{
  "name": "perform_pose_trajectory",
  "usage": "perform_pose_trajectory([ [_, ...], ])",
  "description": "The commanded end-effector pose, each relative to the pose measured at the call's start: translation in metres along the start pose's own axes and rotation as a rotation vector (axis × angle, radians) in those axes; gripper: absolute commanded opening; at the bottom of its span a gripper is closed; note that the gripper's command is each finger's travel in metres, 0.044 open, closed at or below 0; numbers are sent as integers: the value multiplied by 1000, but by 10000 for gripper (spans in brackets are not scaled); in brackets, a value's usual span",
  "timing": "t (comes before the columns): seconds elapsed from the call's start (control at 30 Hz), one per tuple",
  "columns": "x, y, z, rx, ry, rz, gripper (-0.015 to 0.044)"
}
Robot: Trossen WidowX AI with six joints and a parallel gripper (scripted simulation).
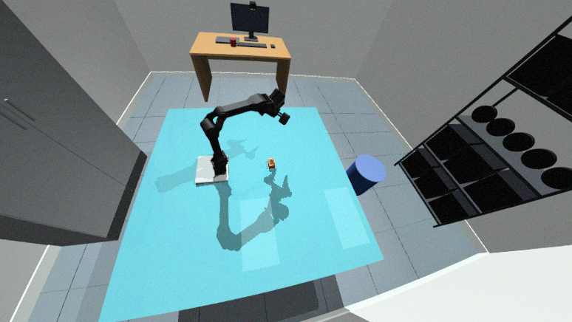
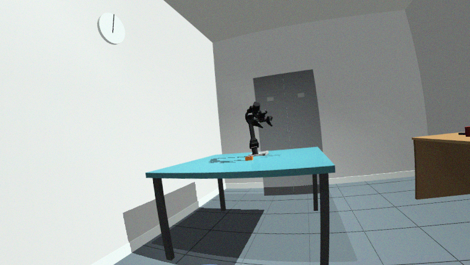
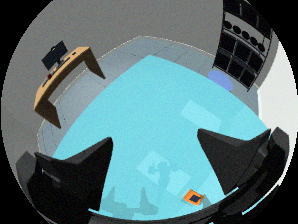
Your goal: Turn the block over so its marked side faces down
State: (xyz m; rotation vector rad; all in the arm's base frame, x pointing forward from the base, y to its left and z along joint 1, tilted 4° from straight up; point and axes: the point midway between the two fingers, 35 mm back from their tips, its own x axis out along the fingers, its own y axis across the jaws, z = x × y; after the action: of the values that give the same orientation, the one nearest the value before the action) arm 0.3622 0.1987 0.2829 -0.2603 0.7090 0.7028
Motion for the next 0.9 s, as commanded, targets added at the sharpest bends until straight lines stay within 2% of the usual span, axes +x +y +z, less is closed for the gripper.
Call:
perform_pose_trajectory([
  [0.0, 13, -34, -51, 176, 185, -91, 440],
  [0.17, 14, -72, -122, 409, 427, -226, 440],
  [0.4, -8, -103, -209, 678, 731, -400, 440],
  [0.6, -8, -109, -212, 683, 738, -405, 440],
  [0.73, 13, -112, -234, 683, 738, -405, 440],
  [0.87, 15, -112, -236, 683, 738, -405, 440],
])
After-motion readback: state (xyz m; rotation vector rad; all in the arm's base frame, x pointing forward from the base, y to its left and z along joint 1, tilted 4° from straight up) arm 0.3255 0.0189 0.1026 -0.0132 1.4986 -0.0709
